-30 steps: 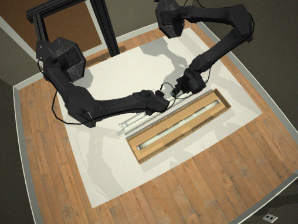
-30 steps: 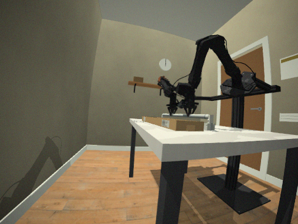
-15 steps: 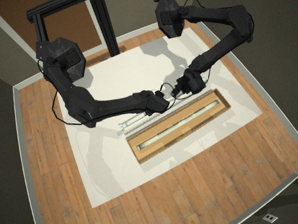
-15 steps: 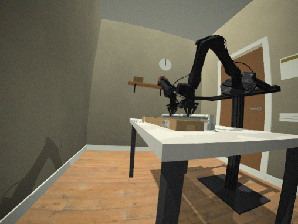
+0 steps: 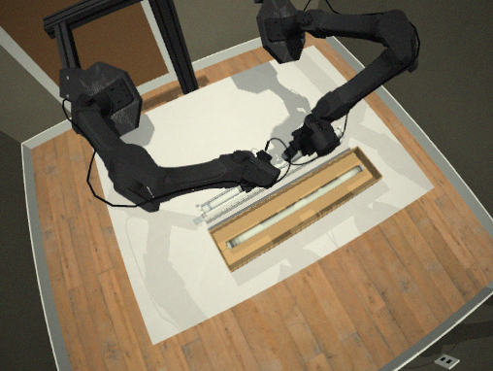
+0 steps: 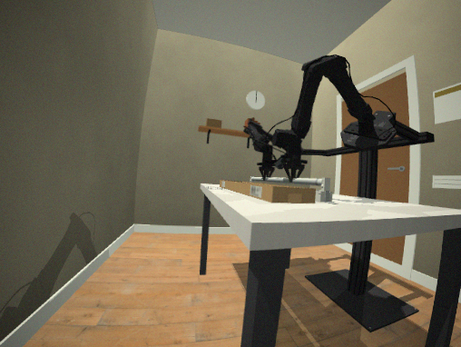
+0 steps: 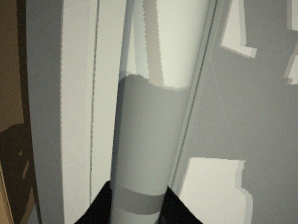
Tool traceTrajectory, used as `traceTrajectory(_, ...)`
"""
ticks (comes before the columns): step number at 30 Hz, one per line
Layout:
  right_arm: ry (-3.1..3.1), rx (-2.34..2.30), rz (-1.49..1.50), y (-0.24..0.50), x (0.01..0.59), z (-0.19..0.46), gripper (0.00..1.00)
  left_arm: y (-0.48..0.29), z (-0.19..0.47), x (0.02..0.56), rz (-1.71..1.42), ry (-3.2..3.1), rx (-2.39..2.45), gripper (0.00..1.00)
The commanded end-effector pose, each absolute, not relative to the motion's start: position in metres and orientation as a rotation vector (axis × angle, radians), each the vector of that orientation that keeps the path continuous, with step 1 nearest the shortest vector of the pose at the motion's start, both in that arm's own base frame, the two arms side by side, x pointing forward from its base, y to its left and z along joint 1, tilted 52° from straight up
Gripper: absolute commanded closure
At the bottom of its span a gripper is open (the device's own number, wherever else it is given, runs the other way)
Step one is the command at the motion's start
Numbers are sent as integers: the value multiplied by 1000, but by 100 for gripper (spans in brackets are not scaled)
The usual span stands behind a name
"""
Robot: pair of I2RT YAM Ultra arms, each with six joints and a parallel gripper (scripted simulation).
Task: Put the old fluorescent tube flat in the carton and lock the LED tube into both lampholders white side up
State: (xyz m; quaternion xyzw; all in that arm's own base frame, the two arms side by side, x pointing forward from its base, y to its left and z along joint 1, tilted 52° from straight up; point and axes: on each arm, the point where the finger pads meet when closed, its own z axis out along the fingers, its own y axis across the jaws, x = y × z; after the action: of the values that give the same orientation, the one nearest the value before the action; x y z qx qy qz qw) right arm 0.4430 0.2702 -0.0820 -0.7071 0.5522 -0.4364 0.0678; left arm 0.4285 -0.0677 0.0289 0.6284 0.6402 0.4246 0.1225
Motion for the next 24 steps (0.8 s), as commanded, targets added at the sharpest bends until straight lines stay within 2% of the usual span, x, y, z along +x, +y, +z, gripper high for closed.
traceTrajectory(1, 1628, -2132, -1246, 293, 440, -86, 89, -87, 35, 438, 1189, 1822, 1805, 89)
traceTrajectory(5, 1630, -2132, -1245, 293, 440, -88, 89, -87, 34, 438, 1189, 1822, 1805, 89)
traceTrajectory(6, 1629, -2133, -1245, 293, 440, -88, 89, -87, 40, 437, 1191, 1818, 1794, 51)
traceTrajectory(22, 1630, -2143, -1247, 292, 438, -89, 89, -87, 43, 438, 1192, 1815, 1789, 51)
traceTrajectory(23, 1630, -2143, -1247, 292, 438, -89, 51, -87, 43, 438, 1192, 1815, 1789, 51)
traceTrajectory(24, 1630, -2143, -1247, 292, 438, -89, 51, -87, 43, 438, 1192, 1815, 1789, 51)
